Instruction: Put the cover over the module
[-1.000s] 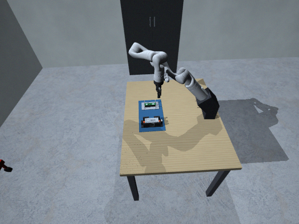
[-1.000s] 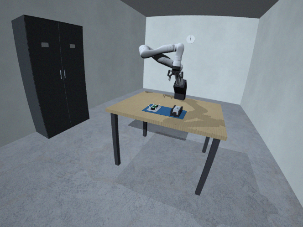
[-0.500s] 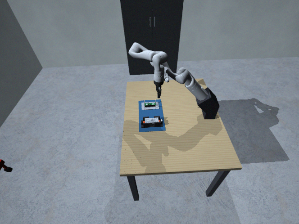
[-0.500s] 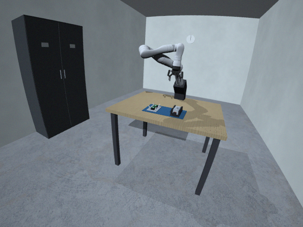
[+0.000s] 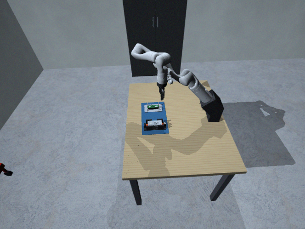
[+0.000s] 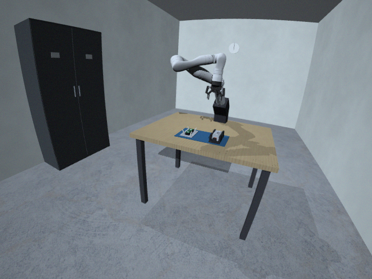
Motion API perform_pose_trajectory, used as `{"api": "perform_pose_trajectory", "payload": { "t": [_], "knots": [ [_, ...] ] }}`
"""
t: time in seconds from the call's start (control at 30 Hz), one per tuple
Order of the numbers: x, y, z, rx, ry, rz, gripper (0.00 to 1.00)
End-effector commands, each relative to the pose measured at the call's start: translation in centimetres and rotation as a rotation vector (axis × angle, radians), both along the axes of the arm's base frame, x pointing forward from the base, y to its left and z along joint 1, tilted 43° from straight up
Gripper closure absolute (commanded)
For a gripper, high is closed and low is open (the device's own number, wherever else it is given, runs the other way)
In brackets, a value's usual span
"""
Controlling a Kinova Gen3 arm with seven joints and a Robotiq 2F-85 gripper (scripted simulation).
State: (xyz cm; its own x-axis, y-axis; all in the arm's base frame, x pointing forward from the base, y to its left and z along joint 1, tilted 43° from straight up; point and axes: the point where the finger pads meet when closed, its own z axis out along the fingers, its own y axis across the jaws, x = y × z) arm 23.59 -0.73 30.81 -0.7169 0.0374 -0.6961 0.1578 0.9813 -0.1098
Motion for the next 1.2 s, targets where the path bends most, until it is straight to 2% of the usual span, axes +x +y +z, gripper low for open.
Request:
{"api": "perform_pose_trajectory", "payload": {
  "t": [0.0, 0.1, 0.33, 0.37, 0.67, 0.9, 0.93, 1.17],
  "knots": [
    [-0.4, -3.5, 2.3, 0.042, 0.015, -0.007, 0.00],
    [-0.6, -5.0, 3.3, 0.060, 0.022, -0.009, 0.00],
    [-0.6, -5.0, 3.3, 0.060, 0.022, -0.009, 0.00],
    [-0.1, -0.5, 0.4, 0.006, 0.002, -0.001, 0.00],
    [-0.6, -5.0, 3.3, 0.060, 0.022, -0.009, 0.00],
    [-0.6, -5.0, 3.3, 0.060, 0.022, -0.009, 0.00],
    [-0.1, -0.5, 0.4, 0.006, 0.002, -0.001, 0.00],
    [-0.5, -4.0, 2.7, 0.048, 0.017, -0.008, 0.00]
  ]
}}
